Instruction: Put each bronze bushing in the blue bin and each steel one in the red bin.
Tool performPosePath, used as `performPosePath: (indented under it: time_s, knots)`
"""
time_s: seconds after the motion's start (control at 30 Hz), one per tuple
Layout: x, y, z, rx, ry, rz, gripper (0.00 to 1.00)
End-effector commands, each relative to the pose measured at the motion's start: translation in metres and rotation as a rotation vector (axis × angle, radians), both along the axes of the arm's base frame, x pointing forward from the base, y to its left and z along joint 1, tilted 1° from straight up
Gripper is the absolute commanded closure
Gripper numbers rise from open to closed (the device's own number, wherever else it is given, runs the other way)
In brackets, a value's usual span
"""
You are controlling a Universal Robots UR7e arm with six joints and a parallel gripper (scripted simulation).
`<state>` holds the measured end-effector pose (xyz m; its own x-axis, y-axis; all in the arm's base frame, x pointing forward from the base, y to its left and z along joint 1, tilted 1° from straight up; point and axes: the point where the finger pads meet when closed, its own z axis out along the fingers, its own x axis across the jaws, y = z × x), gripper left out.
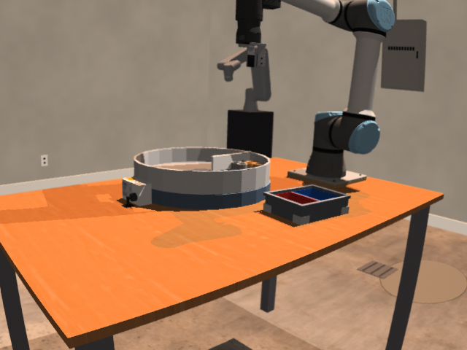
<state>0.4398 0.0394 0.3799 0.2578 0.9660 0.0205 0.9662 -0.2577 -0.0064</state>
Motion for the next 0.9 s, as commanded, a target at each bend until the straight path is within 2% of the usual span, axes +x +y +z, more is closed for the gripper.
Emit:
performPosePath:
  time_s: [0.0,0.43,0.47,0.6,0.73,0.8,0.87]
  knots:
    - [0.000,0.000,0.000,0.000,-0.001,0.000,0.00]
    - [0.000,0.000,0.000,0.000,-0.001,0.000,0.00]
    - [-0.003,-0.004,-0.010,0.000,-0.001,0.000,0.73]
    - [-0.016,-0.022,-0.050,0.000,-0.001,0.000,0.73]
    - [-0.016,-0.022,-0.051,0.000,-0.001,0.000,0.73]
    - [-0.022,-0.031,-0.071,0.000,-0.001,0.000,0.73]
    - [-0.022,-0.031,-0.071,0.000,-0.001,0.000,0.73]
